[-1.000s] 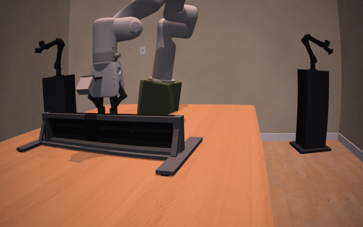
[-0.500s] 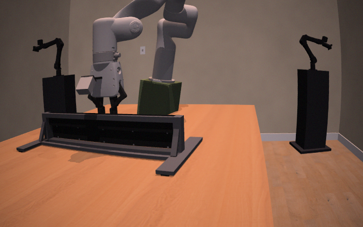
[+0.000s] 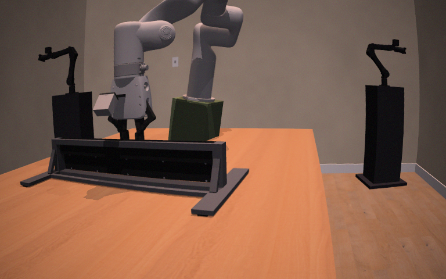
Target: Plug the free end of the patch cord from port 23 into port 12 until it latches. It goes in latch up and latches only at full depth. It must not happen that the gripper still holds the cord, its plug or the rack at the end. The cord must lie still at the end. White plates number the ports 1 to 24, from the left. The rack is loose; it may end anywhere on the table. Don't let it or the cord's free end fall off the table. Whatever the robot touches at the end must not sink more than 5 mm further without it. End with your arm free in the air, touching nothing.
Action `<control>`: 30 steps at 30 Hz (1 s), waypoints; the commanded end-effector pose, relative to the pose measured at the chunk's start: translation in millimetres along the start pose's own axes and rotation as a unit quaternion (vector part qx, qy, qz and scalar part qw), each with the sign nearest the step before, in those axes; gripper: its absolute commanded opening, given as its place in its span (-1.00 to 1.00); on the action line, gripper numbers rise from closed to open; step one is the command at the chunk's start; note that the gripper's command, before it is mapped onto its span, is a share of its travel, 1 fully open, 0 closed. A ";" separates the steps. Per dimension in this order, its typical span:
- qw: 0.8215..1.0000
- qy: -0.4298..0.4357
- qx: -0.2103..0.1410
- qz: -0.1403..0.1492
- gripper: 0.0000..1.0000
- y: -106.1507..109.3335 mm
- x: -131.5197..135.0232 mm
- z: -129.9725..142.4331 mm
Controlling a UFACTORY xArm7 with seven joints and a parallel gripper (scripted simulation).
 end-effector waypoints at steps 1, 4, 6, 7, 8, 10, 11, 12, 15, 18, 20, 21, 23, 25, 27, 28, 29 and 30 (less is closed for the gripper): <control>1.000 0.000 0.003 0.000 -0.25 4.2 0.5 -1.7; 1.000 0.000 0.003 0.000 -0.25 6.3 0.5 -1.6; 1.000 0.000 0.003 0.000 -0.25 9.3 0.5 -1.5; 1.000 0.000 0.003 0.000 -0.25 11.1 0.5 -1.4; 1.000 0.000 0.003 0.000 -0.25 13.1 0.5 -1.4; 1.000 0.000 0.003 0.000 -0.25 17.8 0.4 -1.2; 1.000 0.000 0.003 0.000 -0.25 20.4 0.4 -1.1; 1.000 0.000 0.003 0.000 -0.25 23.1 0.4 -1.0; 1.000 0.000 0.003 0.000 -0.25 32.2 0.4 -0.8; 1.000 0.000 0.003 0.000 -0.25 38.7 0.4 -0.5; 1.000 0.000 0.003 0.000 -0.25 42.0 0.4 -0.4; 1.000 0.000 0.003 0.000 -0.25 45.3 0.4 -0.3; 1.000 0.000 0.003 0.000 -0.25 51.9 0.3 -0.1; 1.000 0.000 0.003 0.000 -0.25 58.2 0.3 0.1; 1.000 0.000 0.003 0.000 -0.25 64.0 0.3 0.3; 1.000 0.000 0.003 0.000 -0.25 66.7 0.3 0.4; 1.000 0.000 0.003 0.000 -0.25 69.2 0.3 0.4; 1.000 0.000 0.003 0.000 -0.25 71.5 0.3 0.5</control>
Point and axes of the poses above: the point where the finger pads meet when closed, its own y axis back along the fingers, its own x axis across the jaws, z = x × y, the point moved 4 cm from there along y, back along the fingers, and after that the axes turned 5 degrees about y, right-handed, at the moved point
